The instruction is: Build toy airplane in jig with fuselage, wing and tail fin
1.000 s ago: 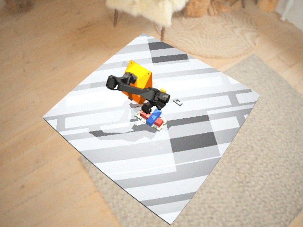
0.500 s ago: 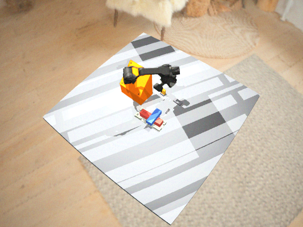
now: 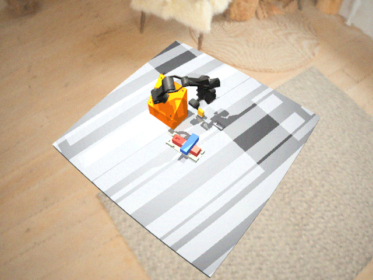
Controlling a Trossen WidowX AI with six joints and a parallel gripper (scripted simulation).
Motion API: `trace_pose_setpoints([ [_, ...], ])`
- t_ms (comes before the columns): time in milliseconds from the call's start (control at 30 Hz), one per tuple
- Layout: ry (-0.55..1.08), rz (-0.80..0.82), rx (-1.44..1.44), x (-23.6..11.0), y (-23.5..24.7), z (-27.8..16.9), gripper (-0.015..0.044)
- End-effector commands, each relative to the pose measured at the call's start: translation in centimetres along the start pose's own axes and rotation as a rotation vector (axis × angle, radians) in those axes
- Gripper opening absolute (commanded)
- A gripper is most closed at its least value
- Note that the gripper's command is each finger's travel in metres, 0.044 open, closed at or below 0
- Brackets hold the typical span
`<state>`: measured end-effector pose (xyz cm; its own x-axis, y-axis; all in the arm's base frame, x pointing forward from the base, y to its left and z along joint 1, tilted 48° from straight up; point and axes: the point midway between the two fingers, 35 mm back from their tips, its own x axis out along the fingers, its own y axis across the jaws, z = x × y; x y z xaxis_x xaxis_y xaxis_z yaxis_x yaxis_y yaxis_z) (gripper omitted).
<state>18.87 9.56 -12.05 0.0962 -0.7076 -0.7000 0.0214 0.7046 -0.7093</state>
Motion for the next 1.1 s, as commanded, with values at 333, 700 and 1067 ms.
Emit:
trace_pose_setpoints([
  [333,0.004,-0.021,-0.013,3.5,-0.6,-0.6,0.0440],
  [700,0.004,-0.021,-0.013,5.3,-0.6,-0.5,0.0440],
  [1067,0.003,-0.022,-0.013,7.1,-0.7,-0.5,0.0440],
])
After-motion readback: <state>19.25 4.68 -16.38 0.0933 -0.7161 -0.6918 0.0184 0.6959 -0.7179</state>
